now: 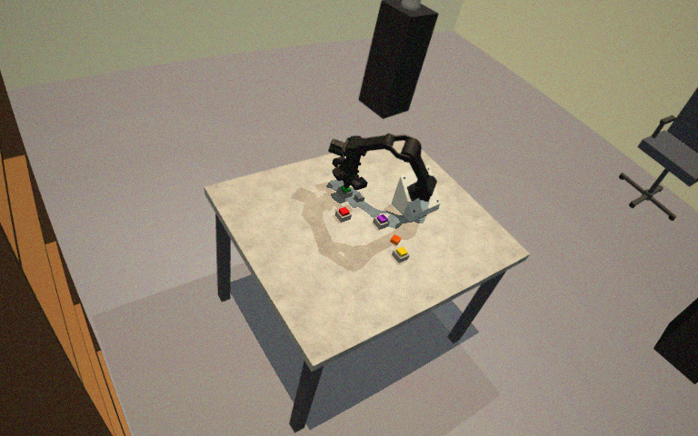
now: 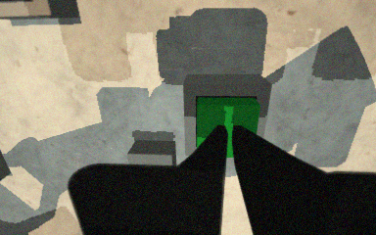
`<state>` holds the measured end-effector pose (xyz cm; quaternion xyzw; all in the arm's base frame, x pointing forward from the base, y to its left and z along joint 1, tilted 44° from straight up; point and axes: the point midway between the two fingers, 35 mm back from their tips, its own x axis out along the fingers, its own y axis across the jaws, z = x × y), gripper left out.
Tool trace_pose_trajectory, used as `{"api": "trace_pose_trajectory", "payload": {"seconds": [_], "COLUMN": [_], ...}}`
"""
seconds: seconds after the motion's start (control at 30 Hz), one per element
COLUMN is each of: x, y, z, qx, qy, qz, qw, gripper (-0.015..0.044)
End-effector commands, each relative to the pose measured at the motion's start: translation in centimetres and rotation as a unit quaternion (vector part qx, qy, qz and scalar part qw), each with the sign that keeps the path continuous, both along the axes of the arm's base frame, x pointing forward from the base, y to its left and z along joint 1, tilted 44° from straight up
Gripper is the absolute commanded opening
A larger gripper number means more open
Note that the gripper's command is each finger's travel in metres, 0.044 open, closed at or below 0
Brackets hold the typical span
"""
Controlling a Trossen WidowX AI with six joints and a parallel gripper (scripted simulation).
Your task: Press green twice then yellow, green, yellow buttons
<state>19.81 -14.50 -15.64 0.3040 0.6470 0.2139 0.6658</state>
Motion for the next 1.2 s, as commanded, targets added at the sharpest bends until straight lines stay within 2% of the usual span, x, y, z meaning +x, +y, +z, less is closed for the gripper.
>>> {"api": "trace_pose_trajectory", "payload": {"seconds": [0.0,0.7,0.83,1.0,1.17], "x": [0.0,0.0,-0.2,-0.2,-0.7], "y": [0.5,0.5,-1.8,-1.9,-5.9], "z": [-0.4,-0.4,2.0,2.1,6.3], "qx": [0.003,0.003,0.002,0.002,0.001], "qy": [0.0,0.0,0.001,0.001,0.001], "qz": [-0.003,-0.003,-0.003,-0.003,-0.003], "qw": [1.0,1.0,1.0,1.0,1.0], "gripper": [0.002,0.002,0.002,0.002,0.002]}}
